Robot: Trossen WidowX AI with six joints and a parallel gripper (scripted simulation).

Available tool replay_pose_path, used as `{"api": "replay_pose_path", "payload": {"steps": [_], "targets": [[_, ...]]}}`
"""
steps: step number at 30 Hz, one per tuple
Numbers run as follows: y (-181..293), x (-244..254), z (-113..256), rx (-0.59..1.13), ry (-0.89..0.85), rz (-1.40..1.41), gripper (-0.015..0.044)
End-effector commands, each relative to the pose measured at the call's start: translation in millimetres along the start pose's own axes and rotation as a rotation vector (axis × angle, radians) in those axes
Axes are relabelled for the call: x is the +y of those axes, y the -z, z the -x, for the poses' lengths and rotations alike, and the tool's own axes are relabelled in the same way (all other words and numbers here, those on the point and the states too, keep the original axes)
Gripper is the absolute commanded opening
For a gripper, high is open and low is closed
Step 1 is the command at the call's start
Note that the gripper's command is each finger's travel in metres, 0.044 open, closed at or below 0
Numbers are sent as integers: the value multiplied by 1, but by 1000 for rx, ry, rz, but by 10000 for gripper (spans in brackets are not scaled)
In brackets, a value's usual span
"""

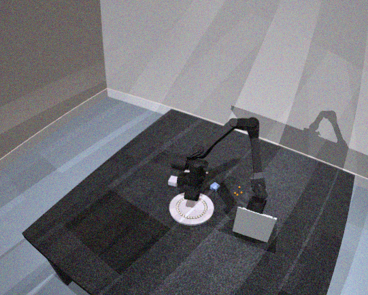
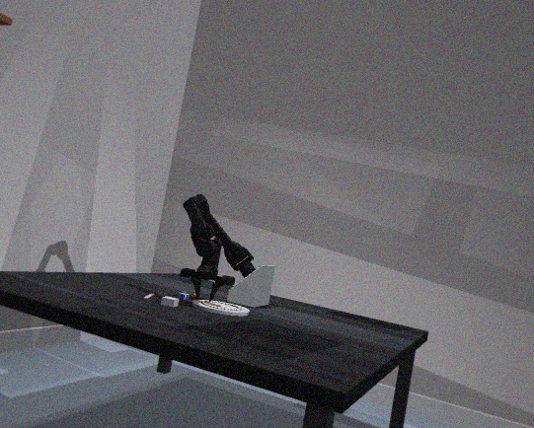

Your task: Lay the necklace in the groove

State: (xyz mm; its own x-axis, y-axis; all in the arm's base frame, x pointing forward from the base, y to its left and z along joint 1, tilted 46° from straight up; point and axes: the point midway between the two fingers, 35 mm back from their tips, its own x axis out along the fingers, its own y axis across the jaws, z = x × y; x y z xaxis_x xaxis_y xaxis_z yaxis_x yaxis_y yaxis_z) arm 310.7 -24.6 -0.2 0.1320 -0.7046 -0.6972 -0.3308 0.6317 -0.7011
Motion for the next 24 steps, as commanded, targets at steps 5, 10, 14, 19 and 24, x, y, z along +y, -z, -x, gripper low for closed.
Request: {"api": "replay_pose_path", "payload": {"steps": [5, 10, 14, 19, 24], "targets": [[2, 0, 4, 5, 3, 4, 394], [2, 1, 6, 8, 4, 7, 440], [2, 1, 6, 8, 4, 7, 440], [2, 1, 6, 8, 4, 7, 440], [2, 1, 6, 8, 4, 7, 440]]}}
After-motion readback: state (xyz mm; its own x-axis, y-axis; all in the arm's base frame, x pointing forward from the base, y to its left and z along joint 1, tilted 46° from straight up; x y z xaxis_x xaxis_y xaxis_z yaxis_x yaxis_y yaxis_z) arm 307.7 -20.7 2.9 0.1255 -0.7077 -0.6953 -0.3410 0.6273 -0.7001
